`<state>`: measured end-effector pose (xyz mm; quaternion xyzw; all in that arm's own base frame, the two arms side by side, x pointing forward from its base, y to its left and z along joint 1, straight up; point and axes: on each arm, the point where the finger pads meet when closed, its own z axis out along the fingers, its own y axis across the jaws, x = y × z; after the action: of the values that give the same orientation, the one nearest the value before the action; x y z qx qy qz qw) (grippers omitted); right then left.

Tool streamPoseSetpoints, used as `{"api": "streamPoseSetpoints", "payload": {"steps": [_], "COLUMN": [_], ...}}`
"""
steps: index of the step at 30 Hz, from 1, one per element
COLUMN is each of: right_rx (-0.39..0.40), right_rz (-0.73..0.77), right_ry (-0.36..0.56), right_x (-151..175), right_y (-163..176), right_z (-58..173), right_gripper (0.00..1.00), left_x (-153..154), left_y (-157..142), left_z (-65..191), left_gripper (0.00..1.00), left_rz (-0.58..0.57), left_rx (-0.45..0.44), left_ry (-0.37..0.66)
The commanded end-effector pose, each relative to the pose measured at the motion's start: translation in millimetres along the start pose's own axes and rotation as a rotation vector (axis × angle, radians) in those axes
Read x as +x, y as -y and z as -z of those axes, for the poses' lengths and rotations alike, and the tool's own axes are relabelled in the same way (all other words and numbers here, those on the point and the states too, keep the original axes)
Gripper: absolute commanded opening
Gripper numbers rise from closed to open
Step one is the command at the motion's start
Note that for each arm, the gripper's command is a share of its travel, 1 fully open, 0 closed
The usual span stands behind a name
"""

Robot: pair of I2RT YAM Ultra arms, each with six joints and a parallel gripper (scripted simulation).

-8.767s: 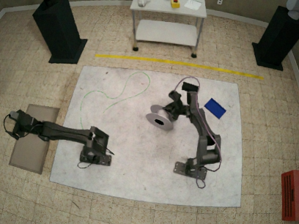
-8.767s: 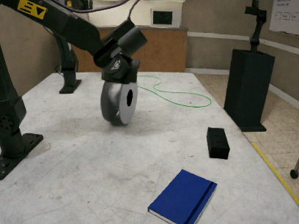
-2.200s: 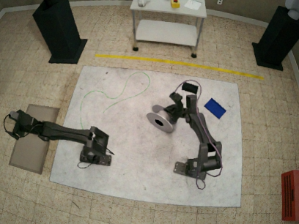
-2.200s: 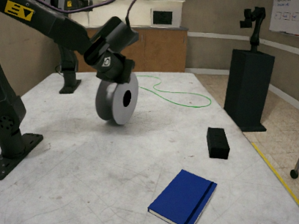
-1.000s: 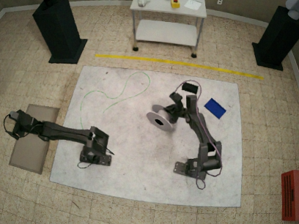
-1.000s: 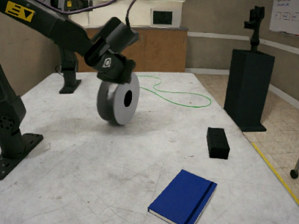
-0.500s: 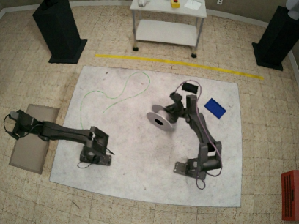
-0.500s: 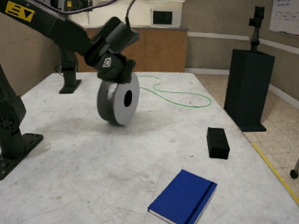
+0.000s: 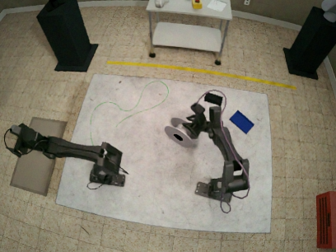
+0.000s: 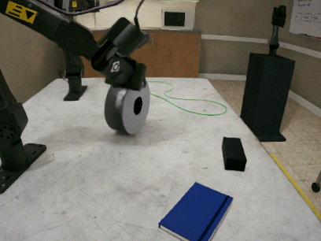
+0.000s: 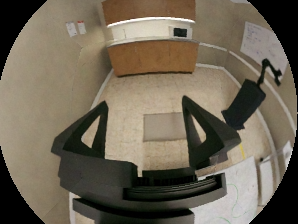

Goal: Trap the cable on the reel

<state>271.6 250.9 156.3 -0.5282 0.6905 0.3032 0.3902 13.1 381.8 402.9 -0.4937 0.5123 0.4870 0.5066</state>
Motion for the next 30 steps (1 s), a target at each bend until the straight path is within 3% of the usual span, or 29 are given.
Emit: {"api": "streamPoseSetpoints", "payload": {"steps": [1,16,30], "right_rx": [-0.020,-0.020,0.009], "right_rz": [0.014,0.014,0.031], "right_ry": [0.019,0.019,0.034], "right_x": [-5.9,-5.9,-16.5], "right_y": [-4.6,-4.6,1.4], "right_z": [-2.3,-2.3,18.0], "right_gripper": [0.42,0.75,0.75], "left_x": [-0.5,-0.6,-0.5], "left_y": [0.1,0.1,0.1], "left_z": [-2.2,-2.2,-2.2], "left_gripper": [1.00,1.00,1.00], "left_rz": [-0.006,-0.006,-0.006], "left_rx": [-0.005,-0.005,-0.005], "left_ry": [0.007,0.007,0.007]}}
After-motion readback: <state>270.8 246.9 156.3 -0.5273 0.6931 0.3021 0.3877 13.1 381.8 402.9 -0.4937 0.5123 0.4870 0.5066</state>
